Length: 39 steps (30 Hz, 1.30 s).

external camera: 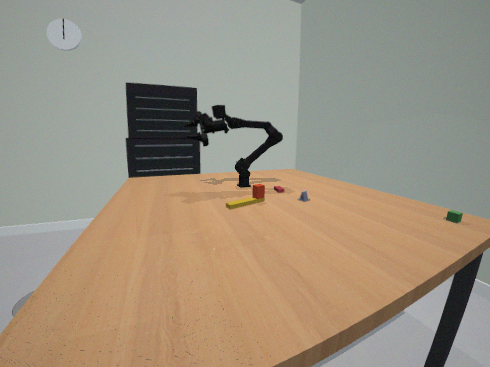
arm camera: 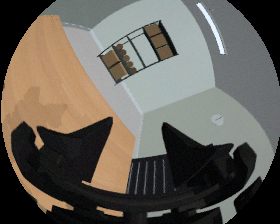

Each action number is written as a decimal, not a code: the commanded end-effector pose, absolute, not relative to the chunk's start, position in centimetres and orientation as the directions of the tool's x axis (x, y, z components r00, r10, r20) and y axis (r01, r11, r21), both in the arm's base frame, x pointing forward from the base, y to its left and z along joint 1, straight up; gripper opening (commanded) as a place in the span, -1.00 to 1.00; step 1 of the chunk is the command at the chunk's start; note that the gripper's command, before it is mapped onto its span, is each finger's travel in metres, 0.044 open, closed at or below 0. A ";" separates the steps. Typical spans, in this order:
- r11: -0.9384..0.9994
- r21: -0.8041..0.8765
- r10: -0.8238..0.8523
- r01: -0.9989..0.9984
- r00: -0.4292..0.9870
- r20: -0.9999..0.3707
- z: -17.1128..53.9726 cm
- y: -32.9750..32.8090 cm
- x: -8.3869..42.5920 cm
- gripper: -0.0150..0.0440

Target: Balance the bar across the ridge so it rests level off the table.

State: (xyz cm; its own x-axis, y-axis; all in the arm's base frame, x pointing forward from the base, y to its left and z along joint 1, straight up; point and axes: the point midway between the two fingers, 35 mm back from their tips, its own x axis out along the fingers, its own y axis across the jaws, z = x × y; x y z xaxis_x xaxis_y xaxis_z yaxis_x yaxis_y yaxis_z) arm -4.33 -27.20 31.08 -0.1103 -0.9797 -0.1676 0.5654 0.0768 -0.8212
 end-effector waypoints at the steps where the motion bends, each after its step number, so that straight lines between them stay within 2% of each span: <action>1: 0.136 -0.760 -0.974 0.635 -0.056 -0.221 30.7 -27.9 -2.9 0.58; 22: 0.425 -0.372 -0.841 0.825 0.207 -0.500 27.3 -29.7 5.9 0.58; 39: 0.519 -0.061 -0.635 0.852 0.337 -0.695 24.5 -28.3 13.3 0.58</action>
